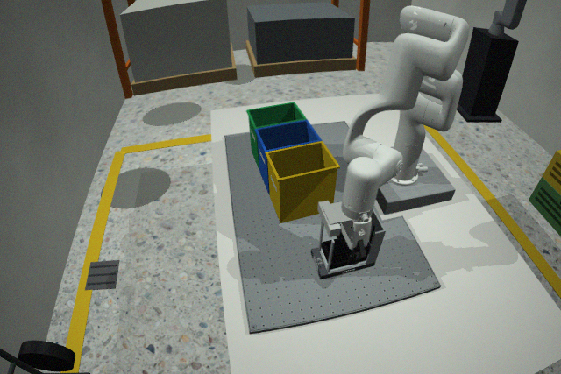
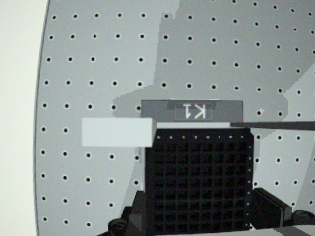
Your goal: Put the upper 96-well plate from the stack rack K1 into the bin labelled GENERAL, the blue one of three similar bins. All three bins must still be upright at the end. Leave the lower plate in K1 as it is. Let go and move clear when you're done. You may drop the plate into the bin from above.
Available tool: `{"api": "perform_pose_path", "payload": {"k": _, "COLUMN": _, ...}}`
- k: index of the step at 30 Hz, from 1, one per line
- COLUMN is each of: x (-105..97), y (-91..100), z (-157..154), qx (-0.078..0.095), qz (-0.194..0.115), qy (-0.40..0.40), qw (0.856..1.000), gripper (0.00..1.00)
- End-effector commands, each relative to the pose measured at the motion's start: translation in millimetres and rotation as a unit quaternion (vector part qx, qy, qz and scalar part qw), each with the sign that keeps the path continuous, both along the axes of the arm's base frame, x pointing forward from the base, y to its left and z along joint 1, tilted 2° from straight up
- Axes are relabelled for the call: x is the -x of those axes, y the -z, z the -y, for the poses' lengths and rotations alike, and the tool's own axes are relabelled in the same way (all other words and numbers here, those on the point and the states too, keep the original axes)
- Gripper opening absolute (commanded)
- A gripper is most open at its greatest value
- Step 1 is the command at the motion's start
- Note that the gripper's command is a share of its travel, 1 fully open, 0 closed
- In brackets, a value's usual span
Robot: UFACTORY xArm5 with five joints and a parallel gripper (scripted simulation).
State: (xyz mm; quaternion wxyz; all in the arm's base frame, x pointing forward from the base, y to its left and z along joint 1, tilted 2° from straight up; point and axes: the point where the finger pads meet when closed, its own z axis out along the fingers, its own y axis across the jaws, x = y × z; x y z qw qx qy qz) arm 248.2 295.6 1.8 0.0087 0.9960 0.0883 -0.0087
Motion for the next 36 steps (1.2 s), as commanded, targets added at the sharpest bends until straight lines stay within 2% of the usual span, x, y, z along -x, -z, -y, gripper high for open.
{"api": "perform_pose_path", "payload": {"k": 1, "x": -0.9, "y": -0.8, "z": -1.0, "qx": -0.001, "qz": 0.001, "qy": 0.0, "qw": 1.0, "gripper": 1.0}}
{"api": "perform_pose_path", "payload": {"k": 10, "x": -0.9, "y": -0.8, "z": -1.0, "qx": -0.001, "qz": 0.001, "qy": 0.0, "qw": 1.0, "gripper": 1.0}}
{"api": "perform_pose_path", "payload": {"k": 11, "x": -0.9, "y": -1.5, "z": -1.0, "qx": -0.001, "qz": 0.001, "qy": 0.0, "qw": 1.0, "gripper": 0.0}}
{"api": "perform_pose_path", "payload": {"k": 36, "x": -0.9, "y": -1.5, "z": -1.0, "qx": -0.001, "qz": 0.001, "qy": 0.0, "qw": 1.0, "gripper": 0.0}}
